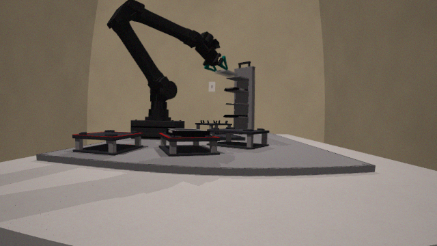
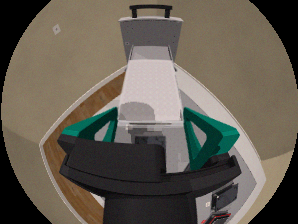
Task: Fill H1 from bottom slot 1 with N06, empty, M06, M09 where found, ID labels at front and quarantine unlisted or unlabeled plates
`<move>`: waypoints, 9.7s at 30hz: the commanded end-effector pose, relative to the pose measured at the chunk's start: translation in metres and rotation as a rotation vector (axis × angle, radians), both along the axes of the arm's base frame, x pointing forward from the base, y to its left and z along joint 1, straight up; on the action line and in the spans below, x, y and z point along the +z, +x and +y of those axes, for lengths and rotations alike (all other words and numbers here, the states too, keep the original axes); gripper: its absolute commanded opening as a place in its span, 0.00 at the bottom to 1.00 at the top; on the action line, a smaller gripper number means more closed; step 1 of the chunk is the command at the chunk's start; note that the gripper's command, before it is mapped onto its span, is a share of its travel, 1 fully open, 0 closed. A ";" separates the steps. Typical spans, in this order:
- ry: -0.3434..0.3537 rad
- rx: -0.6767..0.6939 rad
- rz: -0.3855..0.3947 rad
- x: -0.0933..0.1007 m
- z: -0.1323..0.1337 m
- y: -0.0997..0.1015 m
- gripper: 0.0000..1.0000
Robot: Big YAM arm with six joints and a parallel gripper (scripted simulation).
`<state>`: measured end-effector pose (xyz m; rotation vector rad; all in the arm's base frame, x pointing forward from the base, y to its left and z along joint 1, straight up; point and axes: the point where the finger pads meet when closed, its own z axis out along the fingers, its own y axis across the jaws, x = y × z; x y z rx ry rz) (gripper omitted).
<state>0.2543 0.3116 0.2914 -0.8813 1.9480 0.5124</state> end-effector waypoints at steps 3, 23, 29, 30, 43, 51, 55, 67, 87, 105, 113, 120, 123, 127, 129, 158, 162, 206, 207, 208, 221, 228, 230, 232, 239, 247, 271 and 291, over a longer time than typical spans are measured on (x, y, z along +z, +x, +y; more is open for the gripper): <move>0.071 -0.001 -0.066 0.048 0.012 0.014 0.86; 0.071 0.000 -0.067 0.046 0.022 0.022 0.86; 0.071 -0.001 -0.067 0.044 0.023 0.024 0.86; 0.071 -0.001 -0.067 0.045 0.024 0.025 0.86; 0.072 0.000 -0.067 0.043 0.030 0.029 0.86; 0.065 0.000 -0.062 0.035 0.033 0.032 0.86; 0.071 -0.001 -0.066 0.038 0.035 0.034 0.86; 0.061 0.000 -0.058 0.028 0.039 0.037 0.86; 0.055 -0.001 -0.052 0.020 0.047 0.044 0.86; 0.048 0.001 -0.040 0.010 0.046 0.040 1.00; 0.048 0.001 -0.040 0.010 0.046 0.040 1.00; 0.048 0.001 -0.040 0.010 0.046 0.040 1.00; 0.017 0.000 -0.020 -0.009 0.034 0.032 1.00; 0.018 0.001 -0.019 -0.009 0.031 0.029 1.00; 0.069 0.002 -0.060 0.030 0.038 0.034 1.00; 0.023 0.001 -0.009 -0.010 -0.003 -0.005 1.00; 0.062 0.003 -0.041 0.024 0.005 0.001 1.00; 0.014 0.001 -0.004 -0.019 -0.022 -0.021 0.00; 0.021 0.000 -0.009 -0.017 -0.021 -0.020 0.00; 0.047 0.000 -0.029 -0.001 -0.017 -0.017 0.00; 0.081 -0.003 -0.058 0.025 -0.008 -0.007 0.00; 0.080 -0.006 -0.060 0.025 -0.006 -0.003 0.00; 0.029 -0.006 -0.019 -0.014 -0.013 -0.008 0.00; 0.028 -0.006 -0.020 -0.008 -0.011 -0.006 0.00; 0.067 -0.006 -0.053 0.016 -0.002 0.001 0.00; 0.033 -0.003 -0.027 -0.007 -0.004 0.000 0.00; 0.061 0.000 -0.056 0.015 0.012 0.013 0.00; 0.072 0.000 -0.068 0.025 0.023 0.024 0.00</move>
